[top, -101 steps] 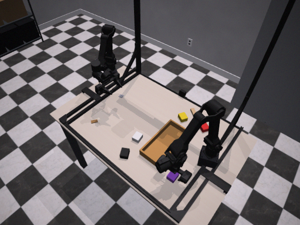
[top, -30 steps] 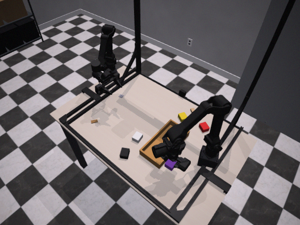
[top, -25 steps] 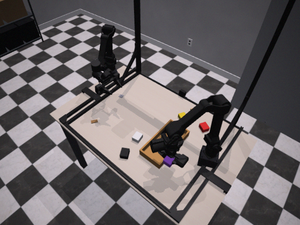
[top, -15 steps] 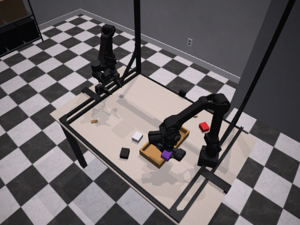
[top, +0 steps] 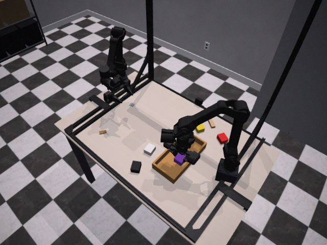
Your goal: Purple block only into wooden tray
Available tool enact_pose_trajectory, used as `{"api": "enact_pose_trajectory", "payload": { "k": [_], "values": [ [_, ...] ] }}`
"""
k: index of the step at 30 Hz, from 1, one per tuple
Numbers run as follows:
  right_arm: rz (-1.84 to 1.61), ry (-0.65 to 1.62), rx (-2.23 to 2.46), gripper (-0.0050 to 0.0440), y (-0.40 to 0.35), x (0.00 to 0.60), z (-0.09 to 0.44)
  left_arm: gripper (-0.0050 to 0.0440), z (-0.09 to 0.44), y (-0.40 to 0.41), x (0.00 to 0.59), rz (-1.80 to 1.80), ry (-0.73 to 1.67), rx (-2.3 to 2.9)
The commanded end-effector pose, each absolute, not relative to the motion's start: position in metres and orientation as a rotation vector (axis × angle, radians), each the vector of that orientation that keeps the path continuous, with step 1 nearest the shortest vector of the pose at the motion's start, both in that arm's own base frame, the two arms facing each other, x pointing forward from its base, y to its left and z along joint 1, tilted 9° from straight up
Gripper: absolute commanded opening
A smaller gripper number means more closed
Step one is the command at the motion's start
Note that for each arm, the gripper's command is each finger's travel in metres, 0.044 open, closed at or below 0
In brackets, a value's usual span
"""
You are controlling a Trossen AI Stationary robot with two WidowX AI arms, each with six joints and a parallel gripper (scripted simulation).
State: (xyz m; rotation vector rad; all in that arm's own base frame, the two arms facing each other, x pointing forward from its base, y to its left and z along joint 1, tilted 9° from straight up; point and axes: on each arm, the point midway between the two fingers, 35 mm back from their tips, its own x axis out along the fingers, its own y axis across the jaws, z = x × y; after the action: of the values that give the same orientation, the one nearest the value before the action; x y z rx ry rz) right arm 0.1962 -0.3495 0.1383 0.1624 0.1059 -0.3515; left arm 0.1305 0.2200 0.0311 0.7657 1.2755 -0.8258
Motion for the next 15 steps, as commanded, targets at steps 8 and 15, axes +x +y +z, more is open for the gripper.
{"api": "enact_pose_trajectory", "payload": {
  "k": [8,15],
  "values": [
    [-0.35,0.106,0.157,0.04,-0.35,0.196,0.138,0.0,0.041,0.199,0.176,-0.818,1.264,0.773],
    [-0.35,0.106,0.157,0.04,-0.35,0.196,0.138,0.0,0.043,0.189,0.189,-0.819,1.261,0.771]
  ]
}}
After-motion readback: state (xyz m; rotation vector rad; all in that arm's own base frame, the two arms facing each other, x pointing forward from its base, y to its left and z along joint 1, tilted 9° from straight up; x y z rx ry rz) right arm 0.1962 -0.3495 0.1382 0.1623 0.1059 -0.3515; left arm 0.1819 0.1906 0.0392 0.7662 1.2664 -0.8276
